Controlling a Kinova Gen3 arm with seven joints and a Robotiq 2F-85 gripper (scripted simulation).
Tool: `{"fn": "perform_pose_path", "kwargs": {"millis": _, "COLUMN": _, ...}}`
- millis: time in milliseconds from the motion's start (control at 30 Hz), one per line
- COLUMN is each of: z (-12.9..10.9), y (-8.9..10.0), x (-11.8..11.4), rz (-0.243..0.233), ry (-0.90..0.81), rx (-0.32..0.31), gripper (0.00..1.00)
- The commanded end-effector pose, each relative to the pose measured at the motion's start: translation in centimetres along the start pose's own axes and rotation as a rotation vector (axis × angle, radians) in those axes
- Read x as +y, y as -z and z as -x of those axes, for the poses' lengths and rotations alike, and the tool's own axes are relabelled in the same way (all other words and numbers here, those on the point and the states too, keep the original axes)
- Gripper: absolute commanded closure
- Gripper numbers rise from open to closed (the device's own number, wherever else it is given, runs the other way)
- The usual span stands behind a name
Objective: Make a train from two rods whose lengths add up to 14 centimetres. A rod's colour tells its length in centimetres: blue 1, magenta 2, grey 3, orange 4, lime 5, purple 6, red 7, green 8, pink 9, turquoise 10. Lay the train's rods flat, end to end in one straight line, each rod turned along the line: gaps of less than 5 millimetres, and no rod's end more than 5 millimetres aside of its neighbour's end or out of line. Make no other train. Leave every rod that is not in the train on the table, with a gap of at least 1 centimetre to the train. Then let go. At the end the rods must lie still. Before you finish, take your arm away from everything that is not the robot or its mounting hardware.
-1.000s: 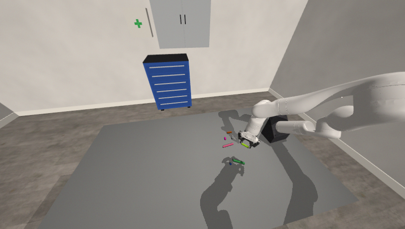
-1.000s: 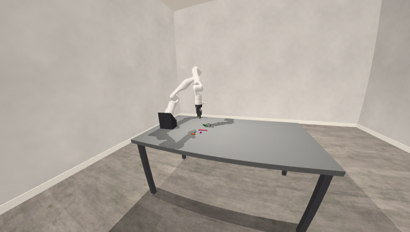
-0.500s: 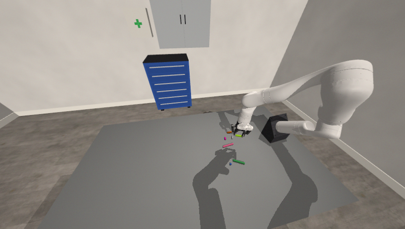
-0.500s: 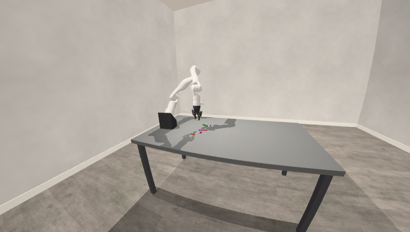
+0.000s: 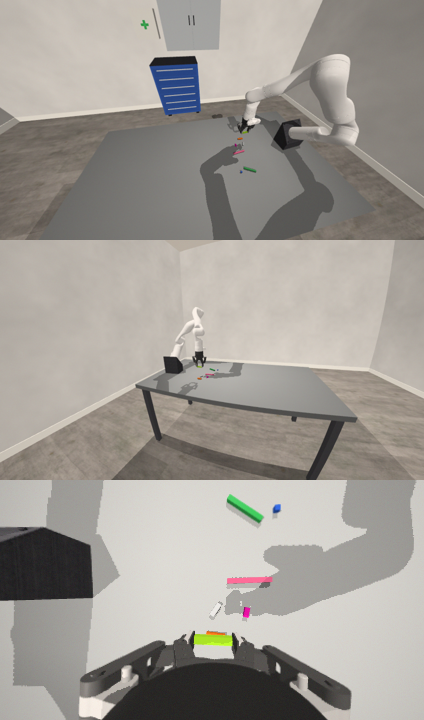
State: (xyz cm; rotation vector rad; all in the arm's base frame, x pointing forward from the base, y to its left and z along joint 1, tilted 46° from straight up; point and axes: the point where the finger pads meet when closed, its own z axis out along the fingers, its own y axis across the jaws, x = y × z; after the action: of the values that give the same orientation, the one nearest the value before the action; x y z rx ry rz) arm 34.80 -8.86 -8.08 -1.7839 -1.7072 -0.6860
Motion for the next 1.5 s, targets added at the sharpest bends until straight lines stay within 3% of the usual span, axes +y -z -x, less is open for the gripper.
{"fn": "perform_pose_path", "kwargs": {"millis": 0, "z": 2.6, "y": -0.4, "x": -0.7, "rz": 0.011, "ry": 0.077, "rx": 0.015, "gripper": 0.51}}
{"fn": "perform_pose_path", "kwargs": {"millis": 133, "z": 4.8, "y": -0.6, "x": -1.1, "rz": 0.017, "ry": 0.182, "rx": 0.012, "gripper": 0.51}}
{"fn": "perform_pose_path", "kwargs": {"millis": 600, "z": 8.6, "y": -1.1, "x": -1.9, "rz": 0.035, "ry": 0.362, "rx": 0.005, "gripper": 0.51}}
{"fn": "perform_pose_path", "kwargs": {"millis": 1467, "z": 9.0, "y": -1.4, "x": -1.9, "rz": 0.036, "ry": 0.390, "rx": 0.004, "gripper": 0.51}}
